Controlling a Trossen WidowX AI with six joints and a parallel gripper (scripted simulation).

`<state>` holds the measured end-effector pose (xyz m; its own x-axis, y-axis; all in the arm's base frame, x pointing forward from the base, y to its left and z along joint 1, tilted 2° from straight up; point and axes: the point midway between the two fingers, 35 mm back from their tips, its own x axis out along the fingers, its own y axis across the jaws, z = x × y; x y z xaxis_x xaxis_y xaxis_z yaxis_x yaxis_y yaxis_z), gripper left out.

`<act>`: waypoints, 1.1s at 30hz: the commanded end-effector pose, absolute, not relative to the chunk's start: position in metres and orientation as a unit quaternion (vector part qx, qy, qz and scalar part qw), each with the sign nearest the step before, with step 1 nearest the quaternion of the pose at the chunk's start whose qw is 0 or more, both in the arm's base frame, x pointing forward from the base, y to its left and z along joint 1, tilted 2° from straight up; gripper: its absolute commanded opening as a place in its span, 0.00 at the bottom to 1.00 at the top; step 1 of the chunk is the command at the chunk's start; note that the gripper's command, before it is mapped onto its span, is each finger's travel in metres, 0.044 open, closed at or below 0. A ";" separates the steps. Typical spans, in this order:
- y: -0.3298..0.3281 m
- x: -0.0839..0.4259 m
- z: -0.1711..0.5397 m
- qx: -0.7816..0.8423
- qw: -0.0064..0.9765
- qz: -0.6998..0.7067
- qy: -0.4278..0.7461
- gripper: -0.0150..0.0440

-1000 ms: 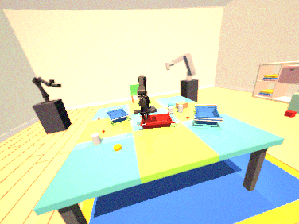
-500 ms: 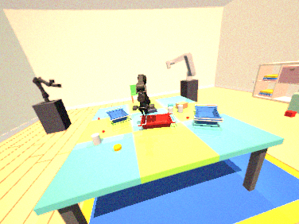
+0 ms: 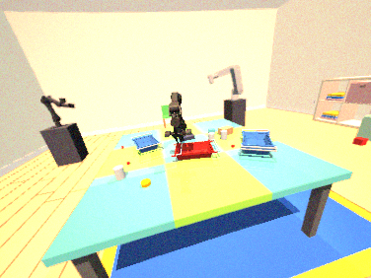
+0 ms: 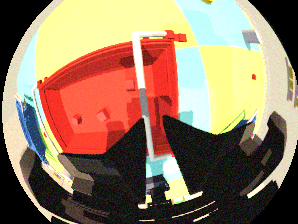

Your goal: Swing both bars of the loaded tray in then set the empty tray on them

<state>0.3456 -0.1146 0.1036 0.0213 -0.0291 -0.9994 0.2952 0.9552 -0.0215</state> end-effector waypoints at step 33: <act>-0.006 0.402 0.136 -0.415 0.582 0.394 0.578 0.40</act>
<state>0.3723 -0.0636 0.1426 -0.0089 -0.0194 -0.9998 -0.4275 0.9039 -0.0137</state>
